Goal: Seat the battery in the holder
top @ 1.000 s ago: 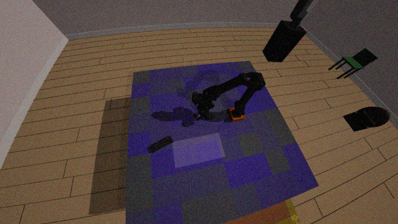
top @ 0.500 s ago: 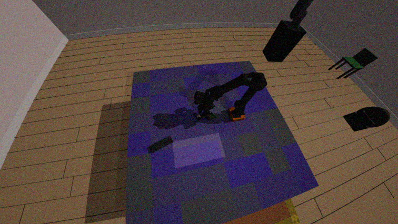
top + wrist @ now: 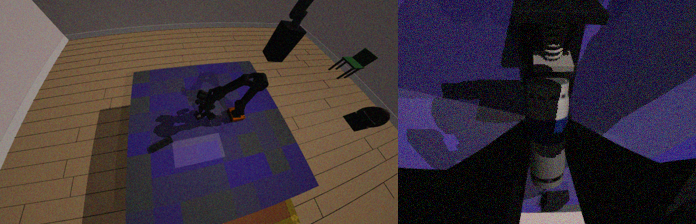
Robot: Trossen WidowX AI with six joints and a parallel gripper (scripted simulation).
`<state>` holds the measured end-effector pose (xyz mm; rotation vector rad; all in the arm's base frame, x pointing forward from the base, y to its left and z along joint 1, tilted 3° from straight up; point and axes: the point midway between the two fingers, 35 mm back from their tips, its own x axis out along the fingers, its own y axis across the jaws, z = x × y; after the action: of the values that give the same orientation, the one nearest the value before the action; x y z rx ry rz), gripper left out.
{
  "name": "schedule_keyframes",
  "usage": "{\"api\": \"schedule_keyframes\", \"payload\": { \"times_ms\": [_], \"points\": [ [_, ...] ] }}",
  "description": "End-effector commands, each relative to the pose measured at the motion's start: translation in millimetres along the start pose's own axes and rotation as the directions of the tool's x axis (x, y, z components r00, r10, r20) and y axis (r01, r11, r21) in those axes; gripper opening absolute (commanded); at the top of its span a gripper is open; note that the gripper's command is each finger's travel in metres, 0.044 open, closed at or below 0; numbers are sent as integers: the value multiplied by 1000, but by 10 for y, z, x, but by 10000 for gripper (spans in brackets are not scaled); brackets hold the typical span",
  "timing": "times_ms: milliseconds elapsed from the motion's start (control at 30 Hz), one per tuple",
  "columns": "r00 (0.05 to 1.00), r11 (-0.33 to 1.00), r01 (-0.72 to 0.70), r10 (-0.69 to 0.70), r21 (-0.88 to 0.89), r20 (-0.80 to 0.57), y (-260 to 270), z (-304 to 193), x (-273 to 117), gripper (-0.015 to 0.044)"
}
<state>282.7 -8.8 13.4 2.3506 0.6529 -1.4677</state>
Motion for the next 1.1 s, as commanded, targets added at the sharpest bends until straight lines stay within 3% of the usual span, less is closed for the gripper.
{"api": "schedule_keyframes", "payload": {
  "times_ms": [0, 1067],
  "points": [
    [1000, 1000, 4, -4, -7, -26, -23, 36, 4, 68],
    [999, 1000, -11, 10, -8, -33, -29, 263, -72, 68]
  ]
}}
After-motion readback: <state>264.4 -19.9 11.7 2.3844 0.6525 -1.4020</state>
